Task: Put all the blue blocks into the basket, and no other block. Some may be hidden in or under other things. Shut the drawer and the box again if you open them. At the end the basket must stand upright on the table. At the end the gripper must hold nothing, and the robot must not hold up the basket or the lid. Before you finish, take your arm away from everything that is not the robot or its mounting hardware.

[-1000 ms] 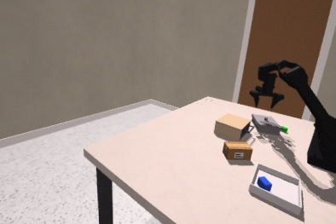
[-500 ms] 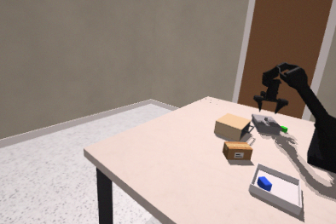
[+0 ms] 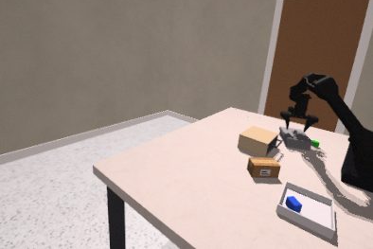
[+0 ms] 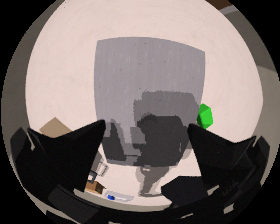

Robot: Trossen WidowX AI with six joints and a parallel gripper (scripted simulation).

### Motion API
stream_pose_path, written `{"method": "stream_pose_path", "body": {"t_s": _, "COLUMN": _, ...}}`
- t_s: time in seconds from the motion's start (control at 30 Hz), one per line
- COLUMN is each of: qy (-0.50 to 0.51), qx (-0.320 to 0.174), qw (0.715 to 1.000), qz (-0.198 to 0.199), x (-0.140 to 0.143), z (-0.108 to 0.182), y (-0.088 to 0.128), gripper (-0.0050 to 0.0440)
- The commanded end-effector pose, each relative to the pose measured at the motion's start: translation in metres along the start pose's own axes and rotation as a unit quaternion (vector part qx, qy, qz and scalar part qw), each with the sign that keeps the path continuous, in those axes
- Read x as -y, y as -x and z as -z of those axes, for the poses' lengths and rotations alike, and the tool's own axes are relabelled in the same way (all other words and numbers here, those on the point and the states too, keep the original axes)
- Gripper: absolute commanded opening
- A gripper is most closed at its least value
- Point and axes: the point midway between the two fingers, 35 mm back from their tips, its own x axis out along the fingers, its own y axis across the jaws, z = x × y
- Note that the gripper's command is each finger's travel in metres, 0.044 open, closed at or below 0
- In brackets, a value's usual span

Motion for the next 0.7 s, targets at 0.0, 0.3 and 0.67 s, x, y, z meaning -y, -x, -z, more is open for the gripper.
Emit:
{"method": "stream_pose_path", "body": {"t_s": 0.0, "qy": -0.005, "qx": -0.005, "qw": 1.0, "qz": 0.0, "x": 0.0012, "z": 0.0013, "y": -0.012, "gripper": 0.044}}
{"method": "stream_pose_path", "body": {"t_s": 0.3, "qy": -0.005, "qx": -0.005, "qw": 1.0, "qz": 0.0, "x": 0.0012, "z": 0.0014, "y": -0.0127, "gripper": 0.0}}
{"method": "stream_pose_path", "body": {"t_s": 0.67, "qy": -0.005, "qx": -0.005, "qw": 1.0, "qz": 0.0, "x": 0.0012, "z": 0.0014, "y": -0.0127, "gripper": 0.0}}
